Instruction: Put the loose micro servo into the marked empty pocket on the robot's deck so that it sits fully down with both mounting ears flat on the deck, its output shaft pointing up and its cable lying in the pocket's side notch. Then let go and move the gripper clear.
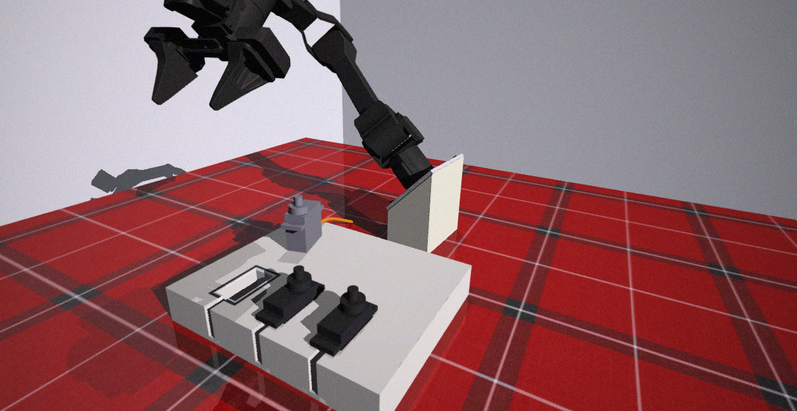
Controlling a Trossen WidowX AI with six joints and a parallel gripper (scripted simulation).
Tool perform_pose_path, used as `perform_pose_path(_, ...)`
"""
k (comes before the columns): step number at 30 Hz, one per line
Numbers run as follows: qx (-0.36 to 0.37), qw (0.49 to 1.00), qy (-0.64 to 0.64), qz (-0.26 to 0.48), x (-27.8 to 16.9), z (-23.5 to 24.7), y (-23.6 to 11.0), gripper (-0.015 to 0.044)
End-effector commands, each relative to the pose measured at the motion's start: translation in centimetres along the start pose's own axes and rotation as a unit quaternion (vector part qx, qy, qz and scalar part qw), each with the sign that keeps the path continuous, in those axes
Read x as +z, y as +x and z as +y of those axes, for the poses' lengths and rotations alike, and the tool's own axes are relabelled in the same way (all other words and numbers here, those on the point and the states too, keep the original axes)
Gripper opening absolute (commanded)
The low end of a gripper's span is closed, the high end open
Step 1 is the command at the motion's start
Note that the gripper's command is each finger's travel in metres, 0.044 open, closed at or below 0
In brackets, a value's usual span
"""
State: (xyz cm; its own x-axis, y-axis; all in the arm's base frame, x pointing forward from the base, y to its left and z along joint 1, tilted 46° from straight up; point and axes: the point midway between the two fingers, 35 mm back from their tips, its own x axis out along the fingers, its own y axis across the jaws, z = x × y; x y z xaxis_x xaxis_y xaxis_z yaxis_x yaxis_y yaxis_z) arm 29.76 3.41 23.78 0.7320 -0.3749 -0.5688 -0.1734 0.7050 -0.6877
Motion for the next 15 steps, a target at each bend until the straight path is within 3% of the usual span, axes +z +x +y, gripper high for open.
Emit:
perform_pose_path(1,0.03,0.997,-0.014,0.07,-2.5,2.8,1.3,0.044)
perform_pose_path(15,0.051,0.952,-0.067,0.294,-10.6,7.5,1.9,0.044)
